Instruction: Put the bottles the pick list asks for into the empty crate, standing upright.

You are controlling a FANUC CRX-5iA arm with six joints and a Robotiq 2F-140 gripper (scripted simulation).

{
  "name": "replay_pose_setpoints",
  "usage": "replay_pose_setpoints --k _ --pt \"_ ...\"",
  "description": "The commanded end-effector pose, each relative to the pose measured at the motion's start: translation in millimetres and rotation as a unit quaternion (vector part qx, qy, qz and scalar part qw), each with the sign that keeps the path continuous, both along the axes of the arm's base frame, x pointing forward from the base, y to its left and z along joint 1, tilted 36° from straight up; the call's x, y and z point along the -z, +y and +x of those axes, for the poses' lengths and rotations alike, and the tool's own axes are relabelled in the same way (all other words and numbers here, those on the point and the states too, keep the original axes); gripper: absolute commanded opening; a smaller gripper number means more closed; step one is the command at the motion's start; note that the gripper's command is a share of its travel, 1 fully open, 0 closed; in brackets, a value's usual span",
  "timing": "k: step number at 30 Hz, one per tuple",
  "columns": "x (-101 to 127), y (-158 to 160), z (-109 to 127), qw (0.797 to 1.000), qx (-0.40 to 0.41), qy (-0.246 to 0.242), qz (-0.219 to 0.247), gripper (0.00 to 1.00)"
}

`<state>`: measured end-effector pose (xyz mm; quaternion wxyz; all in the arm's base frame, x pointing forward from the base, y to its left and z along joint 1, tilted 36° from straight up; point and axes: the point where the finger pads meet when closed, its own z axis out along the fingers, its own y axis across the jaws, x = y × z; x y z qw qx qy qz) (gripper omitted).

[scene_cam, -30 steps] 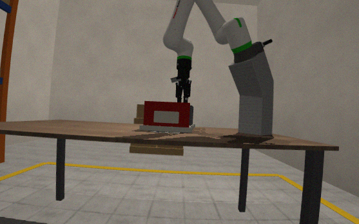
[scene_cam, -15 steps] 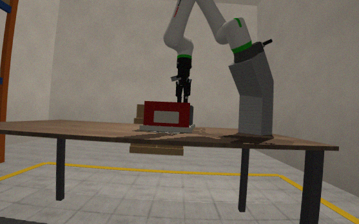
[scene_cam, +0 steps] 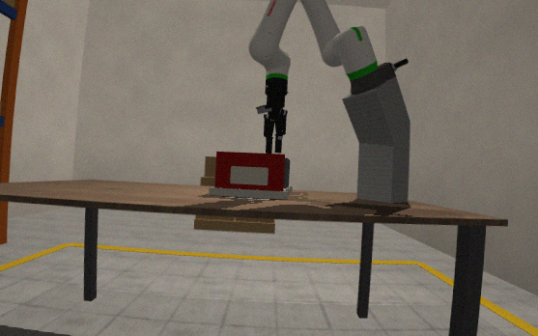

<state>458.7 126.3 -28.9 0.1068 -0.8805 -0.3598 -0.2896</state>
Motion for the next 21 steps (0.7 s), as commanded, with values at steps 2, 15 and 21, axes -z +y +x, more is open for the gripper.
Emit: replay_pose_setpoints --k 2,15,21 --pt "-10 -5 -5 1.000 0.000 0.000 0.000 0.44" --pt "-34 -16 -17 1.000 0.000 0.000 0.000 0.44" --pt "-44 -5 -25 1.000 0.000 0.000 0.000 0.44"
